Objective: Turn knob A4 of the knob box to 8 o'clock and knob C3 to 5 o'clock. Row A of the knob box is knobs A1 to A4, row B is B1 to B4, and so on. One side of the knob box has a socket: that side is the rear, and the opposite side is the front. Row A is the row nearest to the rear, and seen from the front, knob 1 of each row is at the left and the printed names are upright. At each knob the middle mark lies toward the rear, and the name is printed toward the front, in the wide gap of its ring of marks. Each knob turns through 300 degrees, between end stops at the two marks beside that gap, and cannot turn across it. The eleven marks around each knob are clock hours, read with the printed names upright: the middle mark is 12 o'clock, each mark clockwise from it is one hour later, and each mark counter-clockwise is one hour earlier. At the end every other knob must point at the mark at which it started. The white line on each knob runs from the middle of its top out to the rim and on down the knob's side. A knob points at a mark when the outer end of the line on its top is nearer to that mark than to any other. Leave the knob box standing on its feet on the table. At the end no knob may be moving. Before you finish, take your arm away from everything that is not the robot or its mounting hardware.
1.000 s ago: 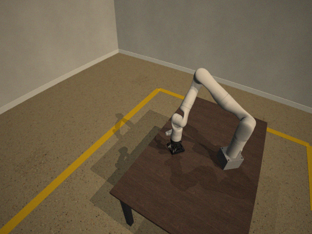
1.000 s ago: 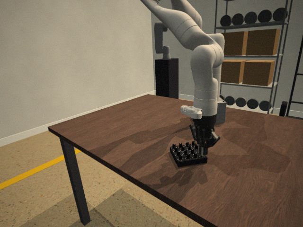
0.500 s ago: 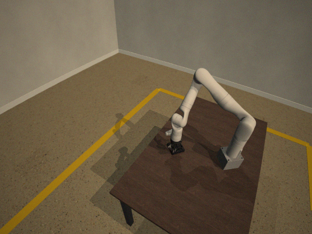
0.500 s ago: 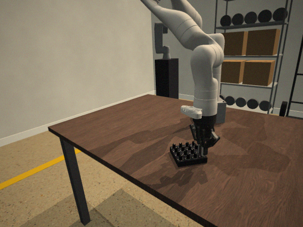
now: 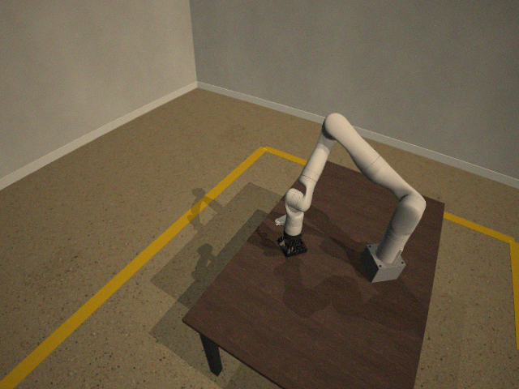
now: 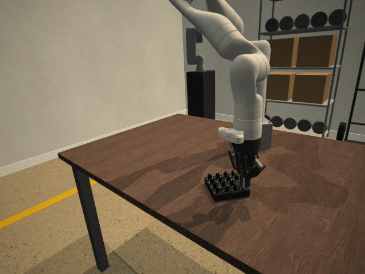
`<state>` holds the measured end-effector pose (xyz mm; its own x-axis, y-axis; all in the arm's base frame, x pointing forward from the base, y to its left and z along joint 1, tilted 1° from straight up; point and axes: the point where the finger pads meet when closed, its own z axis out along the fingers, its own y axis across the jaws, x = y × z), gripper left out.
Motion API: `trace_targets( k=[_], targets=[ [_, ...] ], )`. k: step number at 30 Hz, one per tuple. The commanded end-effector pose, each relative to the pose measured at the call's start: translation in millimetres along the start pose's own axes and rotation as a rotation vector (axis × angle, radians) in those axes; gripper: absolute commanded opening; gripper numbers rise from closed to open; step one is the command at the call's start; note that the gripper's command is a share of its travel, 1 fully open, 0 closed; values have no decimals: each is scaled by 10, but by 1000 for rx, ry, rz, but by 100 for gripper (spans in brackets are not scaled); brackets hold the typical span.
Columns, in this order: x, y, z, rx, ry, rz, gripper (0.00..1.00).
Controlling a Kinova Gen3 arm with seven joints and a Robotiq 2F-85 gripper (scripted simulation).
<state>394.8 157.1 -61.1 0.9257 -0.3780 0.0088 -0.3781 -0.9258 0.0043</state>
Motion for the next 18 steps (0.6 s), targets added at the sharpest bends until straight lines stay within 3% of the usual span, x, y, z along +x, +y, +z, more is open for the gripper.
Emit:
trace_targets(
  k=[1,18],
  targets=[
    [3,-3,-4,1,1,-8,8],
    [3,-3,-4,1,1,-145,8]
  ],
)
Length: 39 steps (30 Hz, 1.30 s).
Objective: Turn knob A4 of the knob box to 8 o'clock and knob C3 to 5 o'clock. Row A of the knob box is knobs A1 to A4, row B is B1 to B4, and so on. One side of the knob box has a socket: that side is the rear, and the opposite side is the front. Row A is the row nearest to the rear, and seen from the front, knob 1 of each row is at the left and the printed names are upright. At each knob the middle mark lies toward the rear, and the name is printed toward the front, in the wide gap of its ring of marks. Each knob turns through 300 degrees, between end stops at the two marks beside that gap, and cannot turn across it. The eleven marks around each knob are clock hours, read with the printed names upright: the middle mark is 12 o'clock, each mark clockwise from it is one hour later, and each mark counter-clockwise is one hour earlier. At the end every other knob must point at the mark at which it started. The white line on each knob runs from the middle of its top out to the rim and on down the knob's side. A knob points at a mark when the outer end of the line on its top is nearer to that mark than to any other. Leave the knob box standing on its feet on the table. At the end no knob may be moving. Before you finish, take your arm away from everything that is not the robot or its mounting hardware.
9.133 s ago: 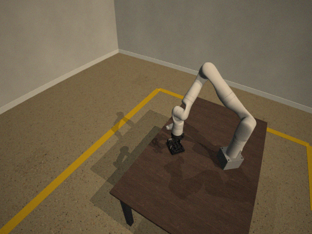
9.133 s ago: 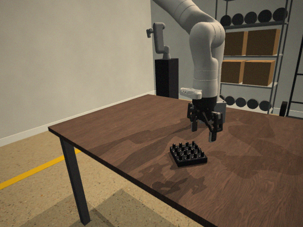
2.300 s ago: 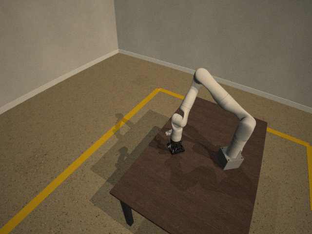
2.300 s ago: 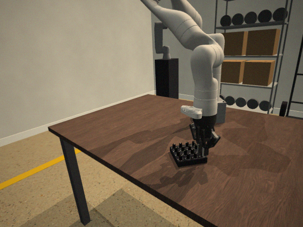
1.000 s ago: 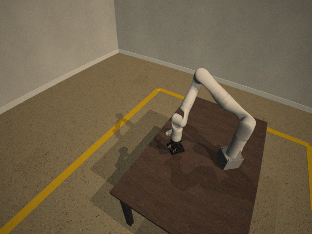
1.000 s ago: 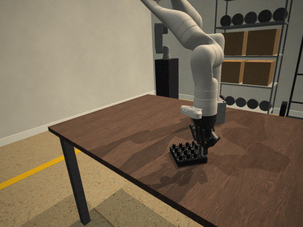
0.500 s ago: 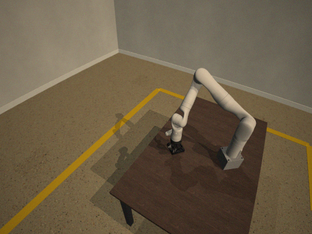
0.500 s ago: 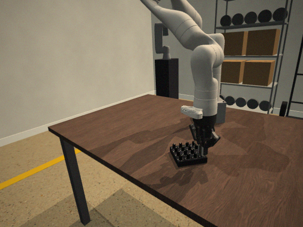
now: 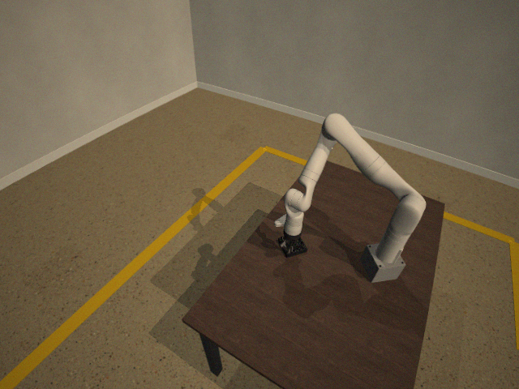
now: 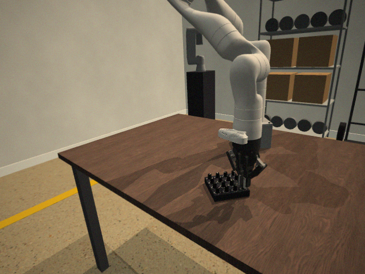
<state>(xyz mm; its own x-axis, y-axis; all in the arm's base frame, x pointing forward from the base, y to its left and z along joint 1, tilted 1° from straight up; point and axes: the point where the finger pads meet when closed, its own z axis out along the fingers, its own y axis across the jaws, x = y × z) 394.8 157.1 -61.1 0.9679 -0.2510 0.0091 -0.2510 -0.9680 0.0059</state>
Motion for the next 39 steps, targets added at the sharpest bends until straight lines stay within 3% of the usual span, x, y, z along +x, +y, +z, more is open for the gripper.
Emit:
trace_targets(
  k=[1,39],
  targets=[
    [3,-2,-4,1,0,-11,8],
    [3,-2,-4,1,0,-579,8]
  ],
)
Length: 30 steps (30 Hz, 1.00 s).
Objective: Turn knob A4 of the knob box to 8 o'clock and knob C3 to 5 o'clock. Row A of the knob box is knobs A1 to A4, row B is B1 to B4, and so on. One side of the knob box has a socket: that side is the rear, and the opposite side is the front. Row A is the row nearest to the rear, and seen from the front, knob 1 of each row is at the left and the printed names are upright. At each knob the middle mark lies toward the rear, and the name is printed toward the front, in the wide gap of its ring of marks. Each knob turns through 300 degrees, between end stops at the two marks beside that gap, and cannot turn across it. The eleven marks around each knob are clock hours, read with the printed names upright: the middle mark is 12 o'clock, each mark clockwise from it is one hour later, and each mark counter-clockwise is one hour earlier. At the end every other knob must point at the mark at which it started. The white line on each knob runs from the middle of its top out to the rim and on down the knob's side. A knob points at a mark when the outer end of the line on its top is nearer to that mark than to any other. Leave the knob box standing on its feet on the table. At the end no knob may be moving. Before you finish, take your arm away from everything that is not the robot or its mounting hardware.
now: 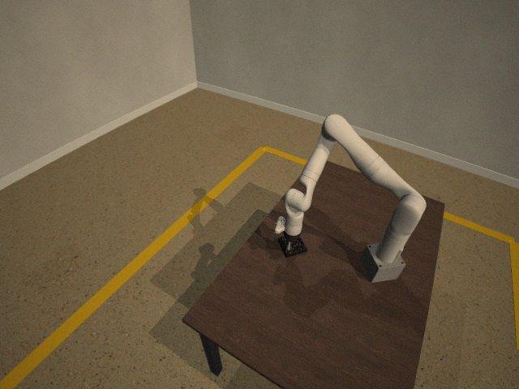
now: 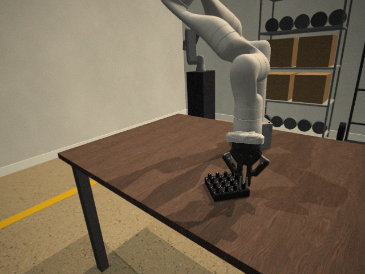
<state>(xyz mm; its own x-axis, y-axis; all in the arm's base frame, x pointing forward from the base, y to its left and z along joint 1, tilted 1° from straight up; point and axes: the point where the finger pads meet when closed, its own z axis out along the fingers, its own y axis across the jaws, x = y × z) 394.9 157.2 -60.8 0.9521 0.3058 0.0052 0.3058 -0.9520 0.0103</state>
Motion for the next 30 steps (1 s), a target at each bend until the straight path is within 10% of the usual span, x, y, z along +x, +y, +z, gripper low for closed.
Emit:
trace_targets(
  k=[1,30],
  targets=[
    [2,0,-1,2,0,-31,8],
    [2,0,-1,2,0,-308,8]
  ],
)
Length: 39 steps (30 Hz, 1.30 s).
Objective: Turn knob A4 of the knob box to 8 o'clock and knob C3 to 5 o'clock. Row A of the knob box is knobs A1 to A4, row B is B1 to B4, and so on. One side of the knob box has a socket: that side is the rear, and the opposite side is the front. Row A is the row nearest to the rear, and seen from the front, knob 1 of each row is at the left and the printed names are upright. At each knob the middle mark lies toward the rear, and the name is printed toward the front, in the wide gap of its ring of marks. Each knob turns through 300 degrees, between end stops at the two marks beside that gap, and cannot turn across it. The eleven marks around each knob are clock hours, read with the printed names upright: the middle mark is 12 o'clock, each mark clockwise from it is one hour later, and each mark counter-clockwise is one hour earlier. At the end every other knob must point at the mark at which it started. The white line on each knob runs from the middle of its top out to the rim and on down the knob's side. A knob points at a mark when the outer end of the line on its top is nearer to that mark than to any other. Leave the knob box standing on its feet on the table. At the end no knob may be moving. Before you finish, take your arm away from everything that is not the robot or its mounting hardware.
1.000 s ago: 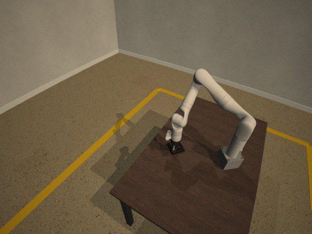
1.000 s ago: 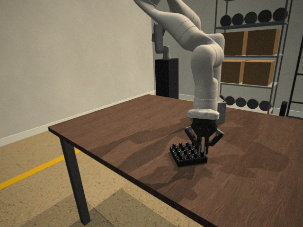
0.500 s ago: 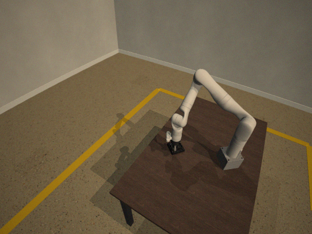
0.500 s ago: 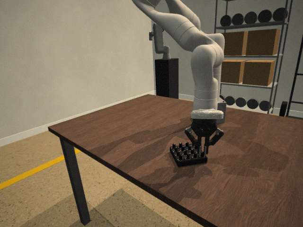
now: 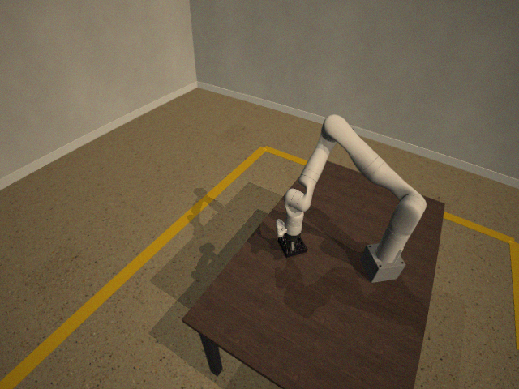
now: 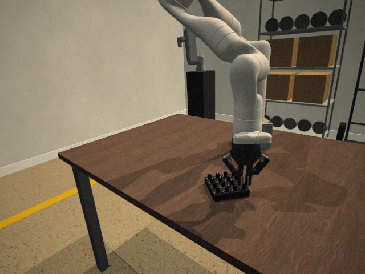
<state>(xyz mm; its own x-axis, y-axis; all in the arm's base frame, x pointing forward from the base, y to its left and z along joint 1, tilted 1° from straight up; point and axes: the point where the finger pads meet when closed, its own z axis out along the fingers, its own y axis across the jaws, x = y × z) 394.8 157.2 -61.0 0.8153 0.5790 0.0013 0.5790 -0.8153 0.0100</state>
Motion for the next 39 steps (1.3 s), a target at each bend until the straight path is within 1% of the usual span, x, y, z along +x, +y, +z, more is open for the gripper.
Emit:
trace_targets(
  k=[1,26,27,39],
  targets=[
    [3,2,-3,0,1,-1,8],
    [3,2,-3,0,1,-21,8],
    [3,2,-3,0,1,-21,19],
    [3,2,-3,0,1,-21,19]
  ],
)
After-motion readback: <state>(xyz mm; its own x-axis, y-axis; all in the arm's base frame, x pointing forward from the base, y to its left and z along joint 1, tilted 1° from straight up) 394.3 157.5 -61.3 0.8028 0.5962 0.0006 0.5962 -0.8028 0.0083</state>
